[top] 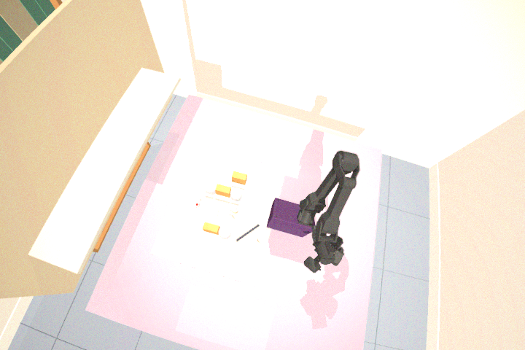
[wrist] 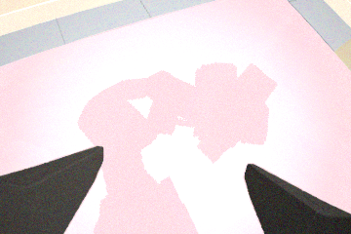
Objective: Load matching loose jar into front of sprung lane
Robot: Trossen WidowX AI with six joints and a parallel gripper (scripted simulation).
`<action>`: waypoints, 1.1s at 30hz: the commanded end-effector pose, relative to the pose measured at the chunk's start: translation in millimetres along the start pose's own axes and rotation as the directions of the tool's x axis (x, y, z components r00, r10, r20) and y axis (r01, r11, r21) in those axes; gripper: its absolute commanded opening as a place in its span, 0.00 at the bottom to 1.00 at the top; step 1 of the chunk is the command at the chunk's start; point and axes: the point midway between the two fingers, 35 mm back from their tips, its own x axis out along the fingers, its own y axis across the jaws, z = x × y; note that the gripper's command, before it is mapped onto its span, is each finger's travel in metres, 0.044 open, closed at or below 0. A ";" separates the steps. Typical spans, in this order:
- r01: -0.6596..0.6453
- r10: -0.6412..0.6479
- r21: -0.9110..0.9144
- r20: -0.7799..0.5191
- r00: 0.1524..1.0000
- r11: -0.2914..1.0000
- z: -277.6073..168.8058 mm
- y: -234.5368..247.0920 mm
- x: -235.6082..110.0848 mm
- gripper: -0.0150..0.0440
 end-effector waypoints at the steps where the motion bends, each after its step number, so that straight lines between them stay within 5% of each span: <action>1: 0.176 -0.163 0.195 -0.085 0.983 0.965 -25.7 -57.3 -19.4 1.00; 9: 0.391 -0.246 0.476 -0.339 0.908 0.788 -110.8 -118.0 -56.1 1.00; 20: 0.513 -0.001 0.662 -0.612 0.791 0.547 -243.7 -117.5 -90.5 1.00; 33: 0.515 0.017 0.667 -0.620 0.785 0.538 -265.1 -119.8 -80.2 1.00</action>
